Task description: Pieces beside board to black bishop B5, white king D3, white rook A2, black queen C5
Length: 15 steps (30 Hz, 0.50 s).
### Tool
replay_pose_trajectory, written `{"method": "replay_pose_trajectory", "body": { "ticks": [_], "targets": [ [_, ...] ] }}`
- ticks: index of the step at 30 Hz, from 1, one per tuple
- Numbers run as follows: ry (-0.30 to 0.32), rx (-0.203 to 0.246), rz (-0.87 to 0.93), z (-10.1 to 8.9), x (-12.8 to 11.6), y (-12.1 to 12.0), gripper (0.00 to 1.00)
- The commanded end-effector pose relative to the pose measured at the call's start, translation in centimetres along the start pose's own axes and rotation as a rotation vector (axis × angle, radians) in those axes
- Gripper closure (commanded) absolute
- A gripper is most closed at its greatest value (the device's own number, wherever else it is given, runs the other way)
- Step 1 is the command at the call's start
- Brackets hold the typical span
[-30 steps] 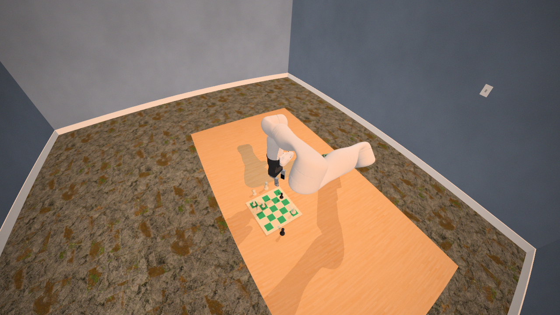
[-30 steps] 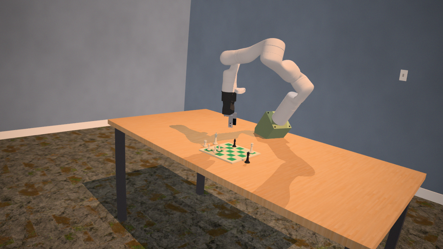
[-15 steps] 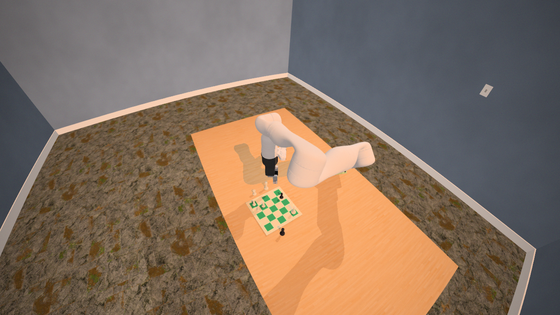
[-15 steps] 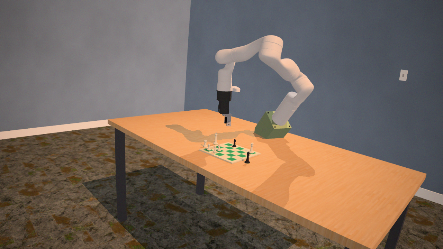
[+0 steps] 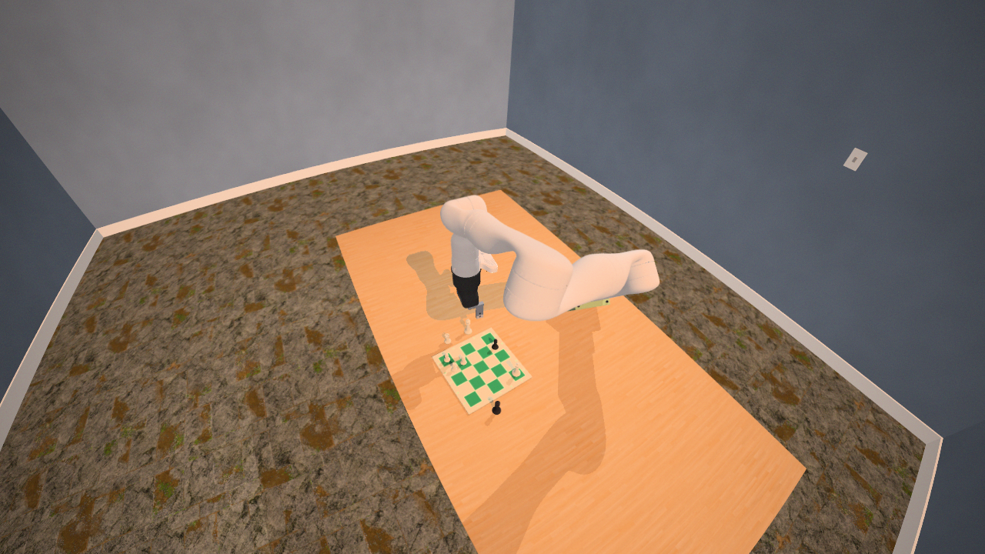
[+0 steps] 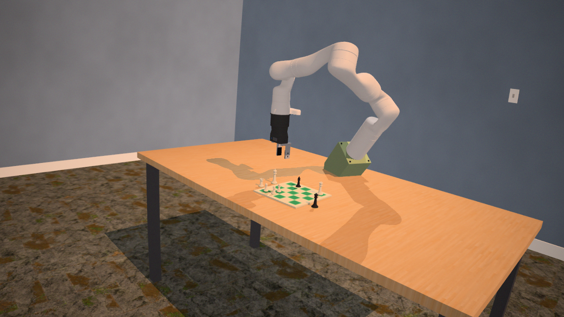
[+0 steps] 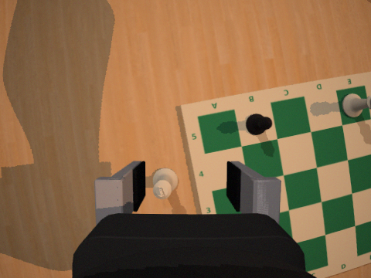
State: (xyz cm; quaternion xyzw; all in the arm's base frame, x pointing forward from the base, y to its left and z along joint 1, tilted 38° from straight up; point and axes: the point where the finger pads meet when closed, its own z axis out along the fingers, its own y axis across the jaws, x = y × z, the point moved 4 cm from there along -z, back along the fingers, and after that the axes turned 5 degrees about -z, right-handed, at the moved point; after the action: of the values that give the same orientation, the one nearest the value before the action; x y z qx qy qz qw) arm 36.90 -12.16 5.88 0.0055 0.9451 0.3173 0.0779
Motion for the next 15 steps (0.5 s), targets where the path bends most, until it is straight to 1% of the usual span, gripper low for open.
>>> {"method": "replay_pose_trajectory", "body": {
  "ticks": [1, 5, 7, 15],
  "targets": [
    [-0.009, 0.003, -0.055, -0.3, -0.4, -0.5, 0.0],
    [-0.013, 0.006, -0.146, -0.4, -0.8, -1.0, 0.0],
    [-0.013, 0.006, -0.146, -0.4, -0.8, -1.0, 0.0],
    [-0.018, 0.01, -0.27, -0.6, -1.4, -1.6, 0.0]
  ]
}}
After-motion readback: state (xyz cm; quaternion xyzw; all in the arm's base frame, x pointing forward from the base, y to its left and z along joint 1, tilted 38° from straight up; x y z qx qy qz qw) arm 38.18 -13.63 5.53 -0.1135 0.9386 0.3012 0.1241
